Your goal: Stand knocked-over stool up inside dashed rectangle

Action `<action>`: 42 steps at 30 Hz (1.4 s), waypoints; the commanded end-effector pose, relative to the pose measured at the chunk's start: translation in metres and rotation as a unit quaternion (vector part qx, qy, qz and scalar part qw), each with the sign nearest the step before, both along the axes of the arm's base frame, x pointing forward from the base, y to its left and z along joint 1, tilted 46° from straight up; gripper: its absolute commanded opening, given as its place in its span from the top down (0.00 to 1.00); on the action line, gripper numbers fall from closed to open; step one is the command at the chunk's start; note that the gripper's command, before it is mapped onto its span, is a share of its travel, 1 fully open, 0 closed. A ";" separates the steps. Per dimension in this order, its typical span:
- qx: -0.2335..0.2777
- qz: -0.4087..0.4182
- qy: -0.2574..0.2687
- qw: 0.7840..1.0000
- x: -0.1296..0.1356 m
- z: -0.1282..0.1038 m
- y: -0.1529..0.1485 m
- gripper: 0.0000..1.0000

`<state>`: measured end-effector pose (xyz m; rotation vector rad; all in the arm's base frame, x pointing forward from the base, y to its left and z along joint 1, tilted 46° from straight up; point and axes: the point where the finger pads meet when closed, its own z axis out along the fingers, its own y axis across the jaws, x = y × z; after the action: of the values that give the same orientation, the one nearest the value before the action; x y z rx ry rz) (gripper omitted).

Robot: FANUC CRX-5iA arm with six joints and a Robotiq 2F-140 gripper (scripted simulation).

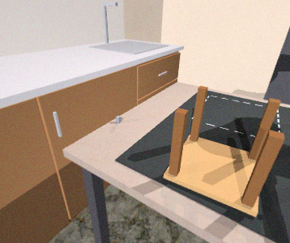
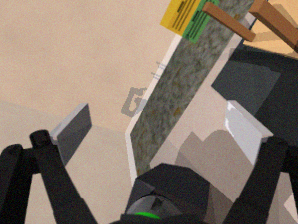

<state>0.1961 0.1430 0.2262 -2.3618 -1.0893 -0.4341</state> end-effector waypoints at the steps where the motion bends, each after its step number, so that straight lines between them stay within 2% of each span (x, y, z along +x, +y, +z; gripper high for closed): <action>1: 0.000 0.000 0.000 1.000 0.000 0.000 0.000 0.00; 10: -0.014 0.007 -0.001 1.000 0.006 -0.004 0.002 0.00; 16: -0.056 0.033 -0.014 0.998 0.025 -0.013 0.017 0.00; 19: -0.056 0.033 -0.014 0.998 0.025 -0.013 0.017 0.00; 21: -0.085 0.051 -0.022 0.995 0.038 -0.020 0.027 0.00; 23: -0.085 0.051 -0.022 0.995 0.038 -0.020 0.027 0.00; 26: -0.118 0.074 -0.036 0.990 0.052 -0.027 0.043 0.00; 28: -0.118 0.074 -0.036 0.990 0.052 -0.027 0.043 0.00; 30: -0.171 0.099 -0.039 0.980 0.073 -0.041 0.057 0.00; 33: -0.198 0.113 -0.044 0.973 0.085 -0.047 0.065 0.00; 34: -0.226 0.129 -0.050 0.964 0.096 -0.054 0.074 0.00; 36: -0.226 0.129 -0.050 0.964 0.096 -0.054 0.074 0.00; 37: -0.253 0.145 -0.056 0.955 0.109 -0.061 0.083 0.00; 39: -0.253 0.145 -0.056 0.955 0.109 -0.061 0.083 0.00; 40: -0.281 0.161 -0.062 0.944 0.121 -0.068 0.093 0.00; 41: -0.281 0.161 -0.062 0.944 0.121 -0.068 0.093 0.00; 42: -0.308 0.176 -0.068 0.932 0.133 -0.074 0.102 0.00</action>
<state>0.2946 0.2239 0.1710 -2.5123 -1.7123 -0.2299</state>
